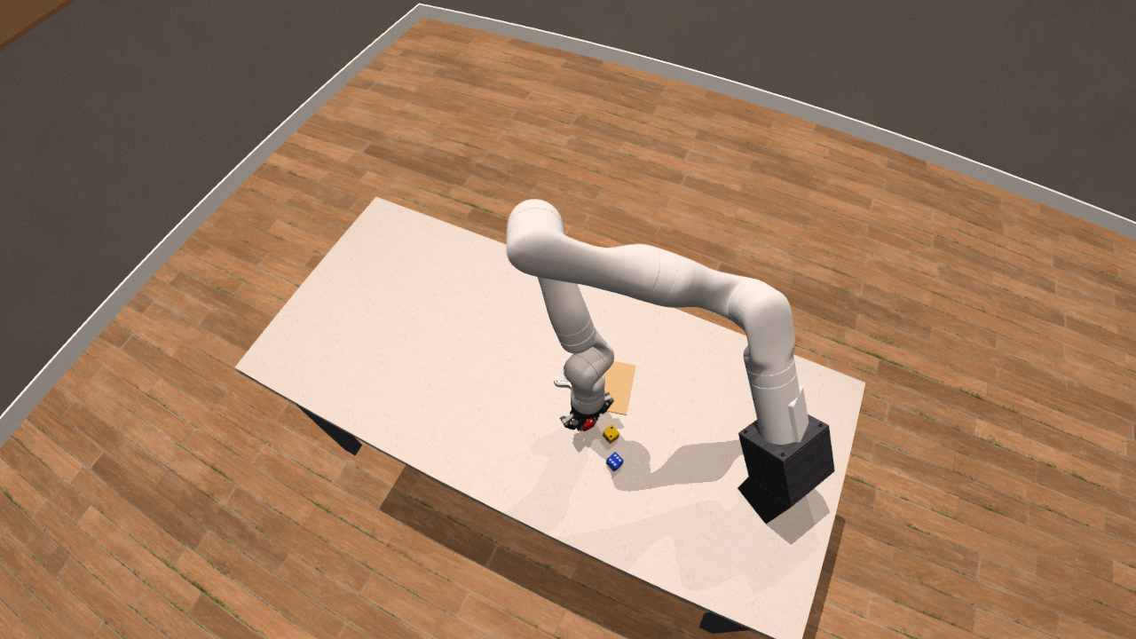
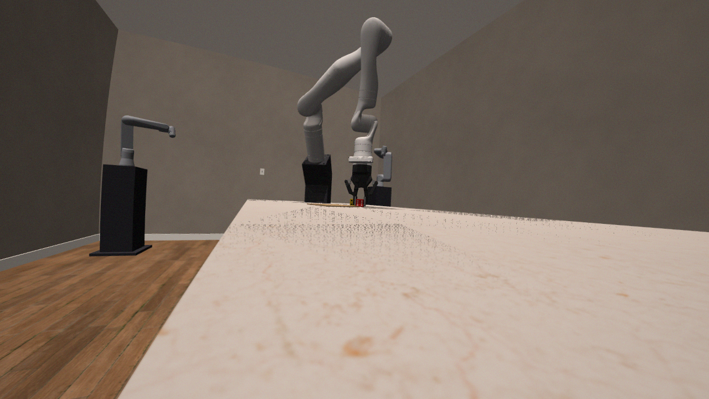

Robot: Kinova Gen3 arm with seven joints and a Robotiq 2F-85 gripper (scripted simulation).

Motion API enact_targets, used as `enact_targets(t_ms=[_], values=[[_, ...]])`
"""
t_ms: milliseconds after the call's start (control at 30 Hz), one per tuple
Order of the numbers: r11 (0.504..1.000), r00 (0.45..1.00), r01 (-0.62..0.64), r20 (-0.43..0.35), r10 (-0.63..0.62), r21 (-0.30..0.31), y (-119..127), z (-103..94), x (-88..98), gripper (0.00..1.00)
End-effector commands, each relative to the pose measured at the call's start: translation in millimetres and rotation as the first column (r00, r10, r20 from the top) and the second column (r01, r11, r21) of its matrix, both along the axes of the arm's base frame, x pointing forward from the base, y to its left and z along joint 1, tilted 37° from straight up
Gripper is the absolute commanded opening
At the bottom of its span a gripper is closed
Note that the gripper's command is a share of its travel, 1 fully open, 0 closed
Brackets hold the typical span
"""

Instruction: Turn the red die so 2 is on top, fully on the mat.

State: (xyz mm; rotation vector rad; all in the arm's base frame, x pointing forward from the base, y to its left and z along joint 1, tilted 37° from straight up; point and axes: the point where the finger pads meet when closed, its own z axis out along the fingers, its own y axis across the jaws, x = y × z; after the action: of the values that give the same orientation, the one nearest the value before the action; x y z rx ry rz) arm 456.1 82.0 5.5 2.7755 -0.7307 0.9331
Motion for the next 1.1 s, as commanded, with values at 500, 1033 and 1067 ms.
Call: enact_targets(t_ms=[500,1033,1067], values=[[1.000,1.000,-0.005,0.001,0.005,0.000,2,0.9,0.0,0.26],[1.000,1.000,-0.005,0.001,0.005,0.000,15,41.8,-27.6,0.26],[1.000,1.000,-0.005,0.001,0.005,0.000,17,45.4,-30.0,0.26]])
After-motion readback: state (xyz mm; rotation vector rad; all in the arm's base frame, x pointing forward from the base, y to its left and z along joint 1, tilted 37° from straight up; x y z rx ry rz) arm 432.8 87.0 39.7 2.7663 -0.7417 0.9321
